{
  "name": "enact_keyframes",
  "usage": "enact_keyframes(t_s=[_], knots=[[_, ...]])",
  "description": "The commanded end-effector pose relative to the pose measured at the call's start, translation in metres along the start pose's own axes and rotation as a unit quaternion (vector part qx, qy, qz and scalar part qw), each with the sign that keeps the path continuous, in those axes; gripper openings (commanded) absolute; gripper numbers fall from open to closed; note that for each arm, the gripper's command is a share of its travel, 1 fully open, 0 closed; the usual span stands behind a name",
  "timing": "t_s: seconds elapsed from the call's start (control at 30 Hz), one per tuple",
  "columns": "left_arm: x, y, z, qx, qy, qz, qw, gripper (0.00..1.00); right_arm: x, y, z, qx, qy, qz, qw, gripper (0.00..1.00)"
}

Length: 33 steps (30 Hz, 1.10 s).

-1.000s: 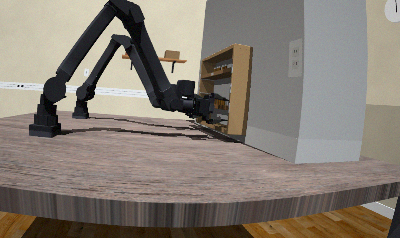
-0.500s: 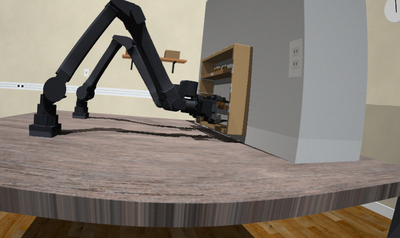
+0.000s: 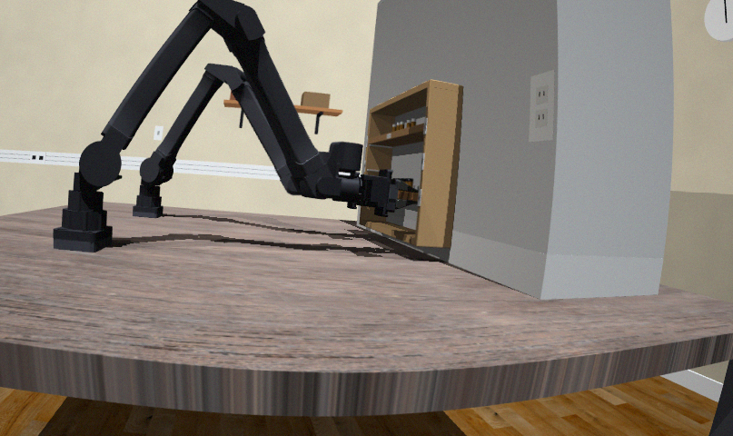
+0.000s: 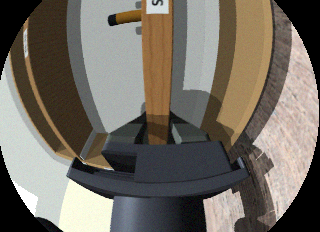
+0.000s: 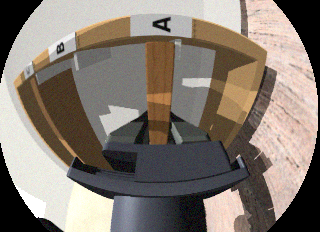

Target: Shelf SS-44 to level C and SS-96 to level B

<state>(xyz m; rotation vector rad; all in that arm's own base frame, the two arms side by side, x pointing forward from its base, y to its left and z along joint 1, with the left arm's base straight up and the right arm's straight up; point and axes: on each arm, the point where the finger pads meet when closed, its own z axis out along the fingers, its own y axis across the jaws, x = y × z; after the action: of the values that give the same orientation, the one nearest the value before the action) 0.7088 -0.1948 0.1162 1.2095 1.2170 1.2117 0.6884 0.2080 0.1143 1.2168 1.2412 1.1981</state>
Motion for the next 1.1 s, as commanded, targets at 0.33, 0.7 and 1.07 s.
enact_keyframes(t_s=[0.33,0.7,1.07], knots=[[-0.004,0.02,-0.009,-0.016,-0.002,-0.004,1.0,0.12,0.002,0.027,-0.008,-0.023,-0.001,0.007,1.0,0.12],[-0.004,0.023,-0.033,-0.019,-0.002,-0.005,1.0,0.12,0.002,0.03,-0.032,-0.026,-0.001,0.008,1.0,0.12],[-0.005,0.026,-0.058,-0.023,-0.001,-0.007,1.0,0.12,0.002,0.033,-0.058,-0.029,-0.001,0.009,1.0,0.12]])
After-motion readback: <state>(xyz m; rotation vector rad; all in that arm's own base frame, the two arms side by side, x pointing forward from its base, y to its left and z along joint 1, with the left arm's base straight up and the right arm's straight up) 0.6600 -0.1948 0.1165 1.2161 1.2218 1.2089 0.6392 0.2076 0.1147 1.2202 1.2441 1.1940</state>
